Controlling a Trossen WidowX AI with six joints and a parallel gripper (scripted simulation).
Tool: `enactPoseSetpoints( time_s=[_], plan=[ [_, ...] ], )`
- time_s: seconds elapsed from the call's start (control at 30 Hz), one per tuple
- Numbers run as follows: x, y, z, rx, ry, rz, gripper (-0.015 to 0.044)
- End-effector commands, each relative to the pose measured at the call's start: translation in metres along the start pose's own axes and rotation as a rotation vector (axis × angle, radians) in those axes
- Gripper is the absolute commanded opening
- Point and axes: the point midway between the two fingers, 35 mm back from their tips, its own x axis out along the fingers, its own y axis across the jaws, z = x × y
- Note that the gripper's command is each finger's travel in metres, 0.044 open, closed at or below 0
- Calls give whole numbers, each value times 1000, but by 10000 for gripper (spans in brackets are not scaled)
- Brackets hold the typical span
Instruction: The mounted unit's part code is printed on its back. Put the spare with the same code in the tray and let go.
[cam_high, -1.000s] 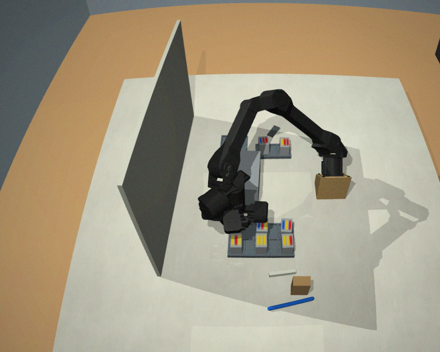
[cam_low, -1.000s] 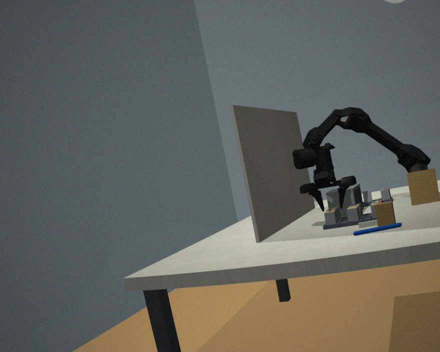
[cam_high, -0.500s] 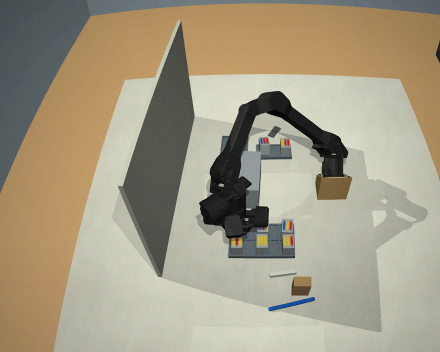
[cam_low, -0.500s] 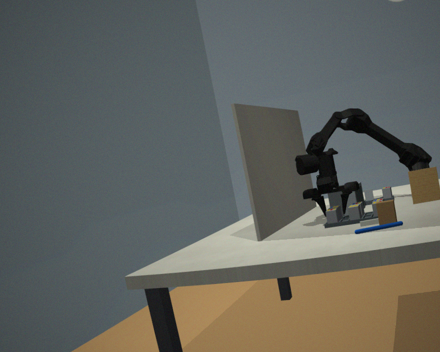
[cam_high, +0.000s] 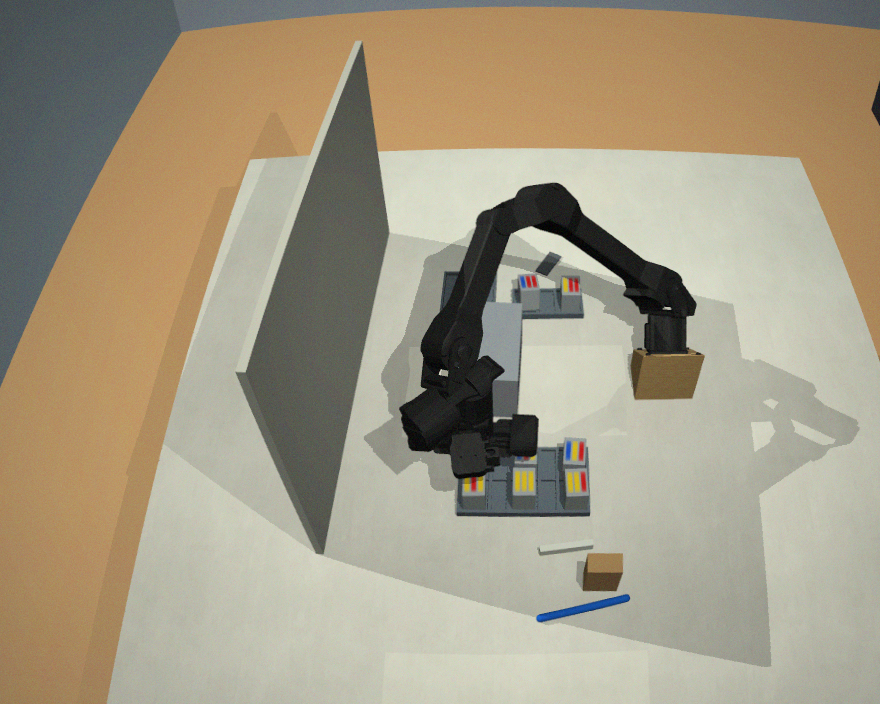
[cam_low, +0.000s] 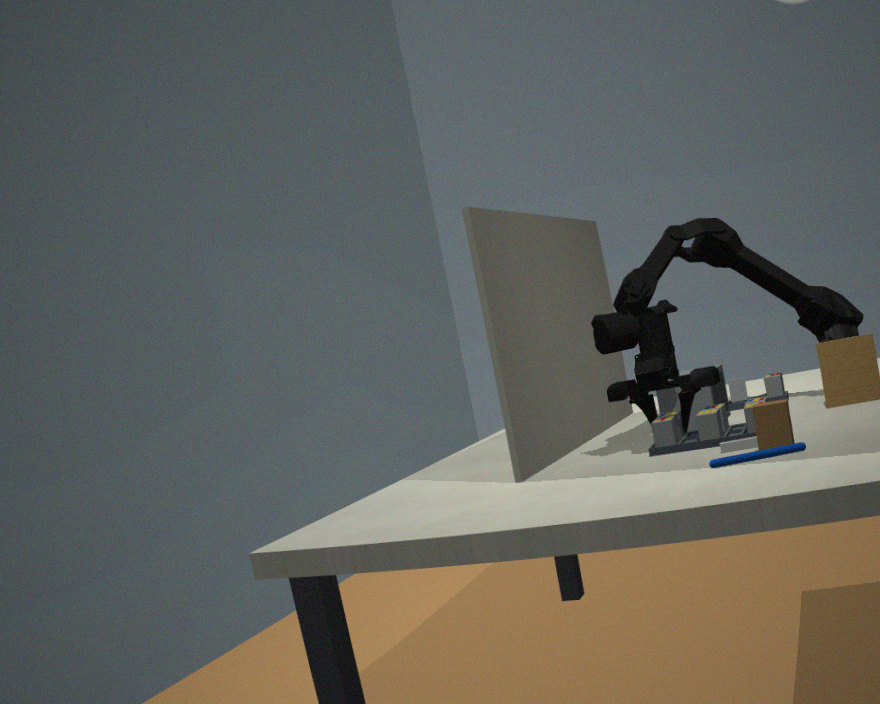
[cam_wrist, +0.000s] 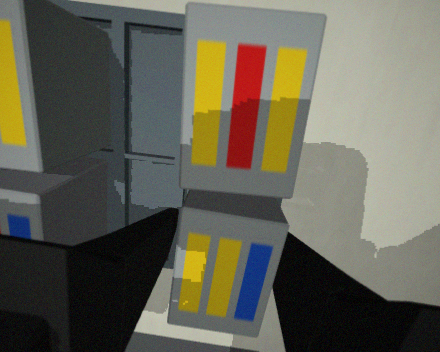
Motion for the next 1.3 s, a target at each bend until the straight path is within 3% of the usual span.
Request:
enactPoseSetpoints(
  time_s=[0.0, 0.17, 0.3, 0.57, 0.97, 1.27],
  plan=[
    [0, 0, 0, 0, -1, 0, 136],
    [0, 0, 0, 0, -1, 0, 103],
    [0, 0, 0, 0, -1, 0, 0],
    [-1, 0, 0, 0, -1, 0, 0],
    [-75, 0, 1, -7, 0, -1, 0],
    [-79, 1, 0, -7, 0, -1, 0]
  ],
)
